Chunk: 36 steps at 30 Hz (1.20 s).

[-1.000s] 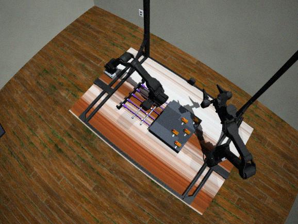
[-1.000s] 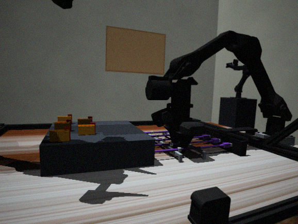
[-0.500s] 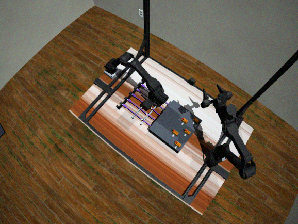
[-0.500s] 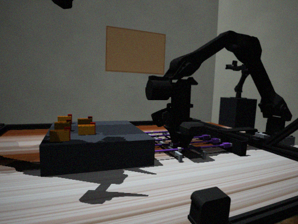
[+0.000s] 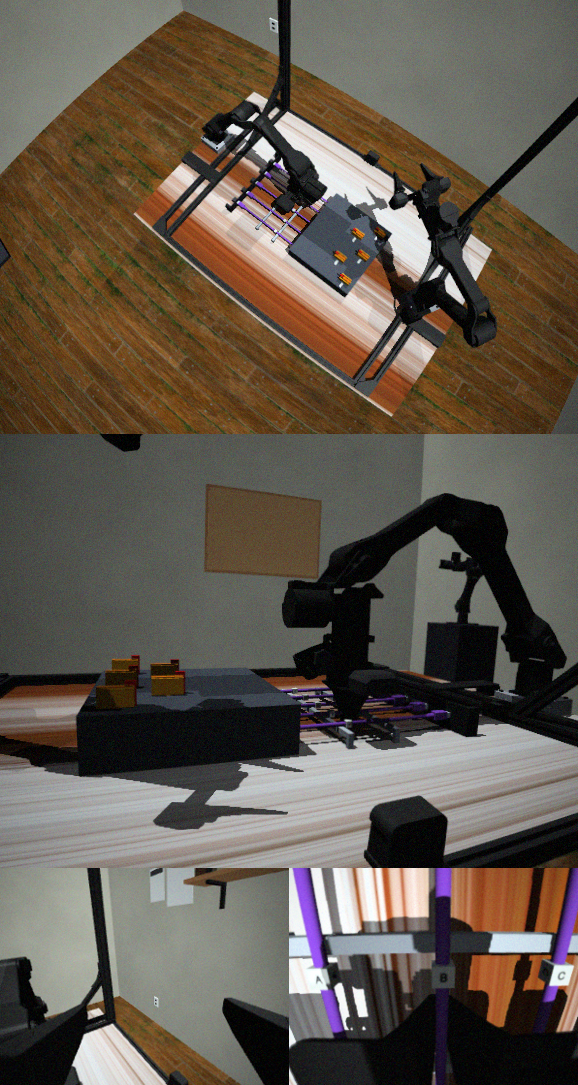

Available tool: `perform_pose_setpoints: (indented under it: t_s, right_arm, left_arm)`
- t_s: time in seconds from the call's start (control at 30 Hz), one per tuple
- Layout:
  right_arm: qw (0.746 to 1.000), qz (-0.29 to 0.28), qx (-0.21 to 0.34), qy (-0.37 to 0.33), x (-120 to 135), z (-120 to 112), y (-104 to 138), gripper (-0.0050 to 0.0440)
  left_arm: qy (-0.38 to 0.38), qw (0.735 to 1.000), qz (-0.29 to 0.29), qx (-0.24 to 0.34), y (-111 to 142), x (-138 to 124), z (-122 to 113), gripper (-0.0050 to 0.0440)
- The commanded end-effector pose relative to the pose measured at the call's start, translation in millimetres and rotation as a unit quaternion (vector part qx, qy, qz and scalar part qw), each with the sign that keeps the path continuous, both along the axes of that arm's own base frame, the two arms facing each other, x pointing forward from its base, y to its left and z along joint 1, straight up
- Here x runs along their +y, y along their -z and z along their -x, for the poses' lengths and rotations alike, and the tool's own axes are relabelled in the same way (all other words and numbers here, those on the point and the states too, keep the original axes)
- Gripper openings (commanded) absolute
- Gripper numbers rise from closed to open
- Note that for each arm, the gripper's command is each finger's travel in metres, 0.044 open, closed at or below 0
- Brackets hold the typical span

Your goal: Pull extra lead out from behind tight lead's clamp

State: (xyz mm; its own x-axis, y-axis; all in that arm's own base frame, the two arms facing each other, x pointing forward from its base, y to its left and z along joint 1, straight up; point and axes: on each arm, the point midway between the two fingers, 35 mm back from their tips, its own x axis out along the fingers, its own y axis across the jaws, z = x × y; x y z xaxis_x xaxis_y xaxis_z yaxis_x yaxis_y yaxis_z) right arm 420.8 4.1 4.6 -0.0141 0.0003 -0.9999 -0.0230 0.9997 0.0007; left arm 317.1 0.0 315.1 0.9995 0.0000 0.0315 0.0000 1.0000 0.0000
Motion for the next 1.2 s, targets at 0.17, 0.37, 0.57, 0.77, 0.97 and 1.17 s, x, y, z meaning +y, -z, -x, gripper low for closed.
perform_pose_setpoints:
  t_s: [0.17, 0.37, 0.57, 0.77, 0.97, 1.17]
  right_arm:
    - [1.0, 0.0, -0.015, 0.0, 0.0, -4.4, -30.4, -0.005]
    - [1.0, 0.0, -0.015, 0.0, 0.0, -4.4, -30.4, -0.005]
    - [1.0, 0.0, -0.015, 0.0, 0.0, -4.4, -30.4, -0.005]
    - [1.0, 0.0, -0.01, 0.0, 0.0, -3.2, -45.1, -0.005]
    - [1.0, 0.0, -0.01, 0.0, 0.0, -3.2, -45.1, -0.005]
    - [1.0, 0.0, -0.01, 0.0, 0.0, -3.2, -45.1, -0.005]
  left_arm:
    - [0.0, 1.0, 0.0, -0.009, -7.6, 0.0, 1.3, 0.044]
    - [0.0, 1.0, 0.0, -0.009, -7.6, 0.0, 1.3, 0.044]
    - [0.0, 1.0, 0.0, -0.009, -7.6, 0.0, 1.3, 0.044]
    - [0.0, 1.0, 0.0, -0.009, -7.6, 0.0, 1.3, 0.044]
    - [0.0, 1.0, 0.0, -0.009, -7.6, 0.0, 1.3, 0.044]
    - [0.0, 1.0, 0.0, -0.009, -7.6, 0.0, 1.3, 0.044]
